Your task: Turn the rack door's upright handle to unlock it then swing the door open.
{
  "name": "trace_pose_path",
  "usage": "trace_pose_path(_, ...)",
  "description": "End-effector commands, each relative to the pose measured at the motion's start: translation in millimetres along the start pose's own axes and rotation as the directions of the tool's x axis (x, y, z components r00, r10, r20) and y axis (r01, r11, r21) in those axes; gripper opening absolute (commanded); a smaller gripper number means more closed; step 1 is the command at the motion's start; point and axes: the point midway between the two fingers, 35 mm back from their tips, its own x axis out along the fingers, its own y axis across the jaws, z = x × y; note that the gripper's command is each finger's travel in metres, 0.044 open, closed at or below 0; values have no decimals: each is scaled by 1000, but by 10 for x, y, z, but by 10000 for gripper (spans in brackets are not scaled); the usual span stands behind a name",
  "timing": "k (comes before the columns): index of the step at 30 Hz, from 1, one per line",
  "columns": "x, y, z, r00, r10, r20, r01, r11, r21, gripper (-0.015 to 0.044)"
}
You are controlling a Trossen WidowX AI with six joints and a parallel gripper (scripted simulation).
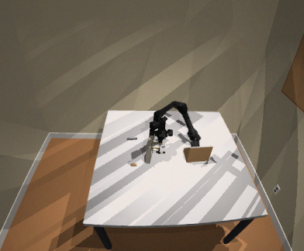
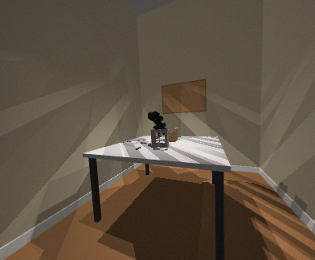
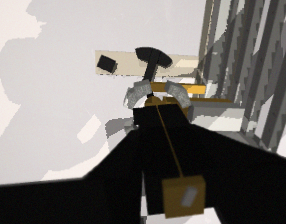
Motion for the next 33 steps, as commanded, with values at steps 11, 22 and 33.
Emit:
trace_pose_path(11, 11, 99, 73, 1000, 4, -2, -3, 970, 241, 24)
trace_pose_path(22, 11, 213, 165, 1000, 4, -1, -4, 906, 423, 24)
trace_pose_path(33, 10, 355, 303, 1000, 5, 0, -4, 815, 579, 24)
